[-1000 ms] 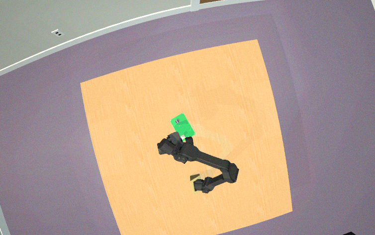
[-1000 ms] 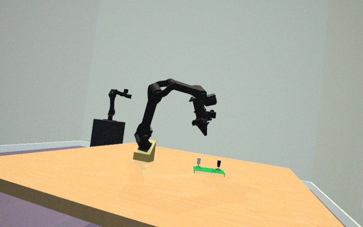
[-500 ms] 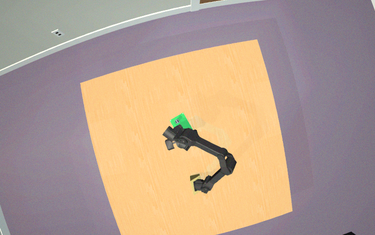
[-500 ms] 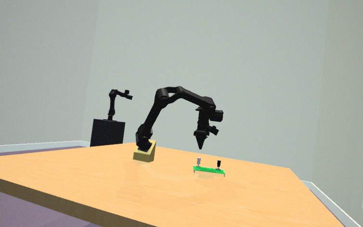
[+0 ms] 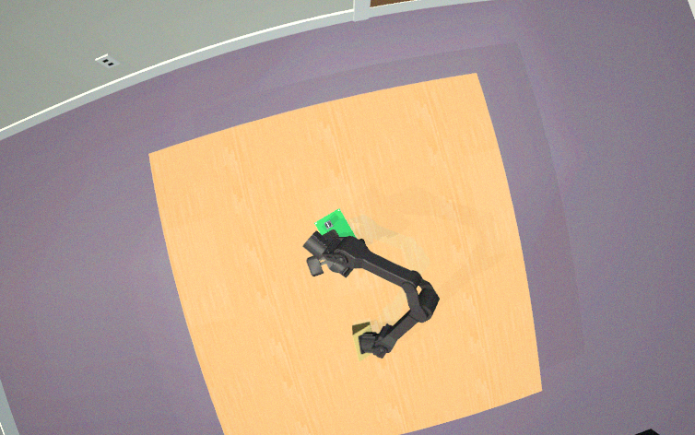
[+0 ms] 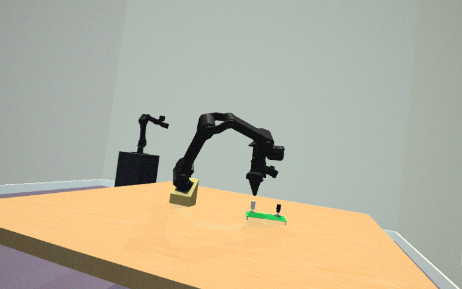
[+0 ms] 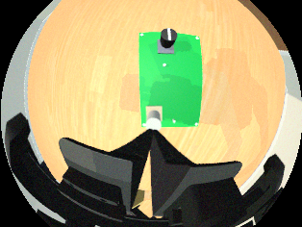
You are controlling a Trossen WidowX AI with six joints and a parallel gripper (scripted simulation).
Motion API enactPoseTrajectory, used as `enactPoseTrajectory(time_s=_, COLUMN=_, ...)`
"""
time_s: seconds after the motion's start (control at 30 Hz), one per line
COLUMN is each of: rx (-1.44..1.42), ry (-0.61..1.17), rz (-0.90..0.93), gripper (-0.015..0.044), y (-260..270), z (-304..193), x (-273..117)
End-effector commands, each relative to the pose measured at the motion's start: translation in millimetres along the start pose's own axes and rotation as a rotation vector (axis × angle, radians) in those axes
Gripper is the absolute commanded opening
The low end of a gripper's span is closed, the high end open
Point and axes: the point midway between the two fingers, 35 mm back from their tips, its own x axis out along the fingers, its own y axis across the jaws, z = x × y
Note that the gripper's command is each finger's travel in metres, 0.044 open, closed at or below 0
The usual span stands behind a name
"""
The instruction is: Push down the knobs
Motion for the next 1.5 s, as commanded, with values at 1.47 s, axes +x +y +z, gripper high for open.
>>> enactPoseTrajectory(time_s=1.47, rx=-0.007, ry=0.005, rz=-0.006, gripper=0.0000, y=-1, z=-2, x=22)
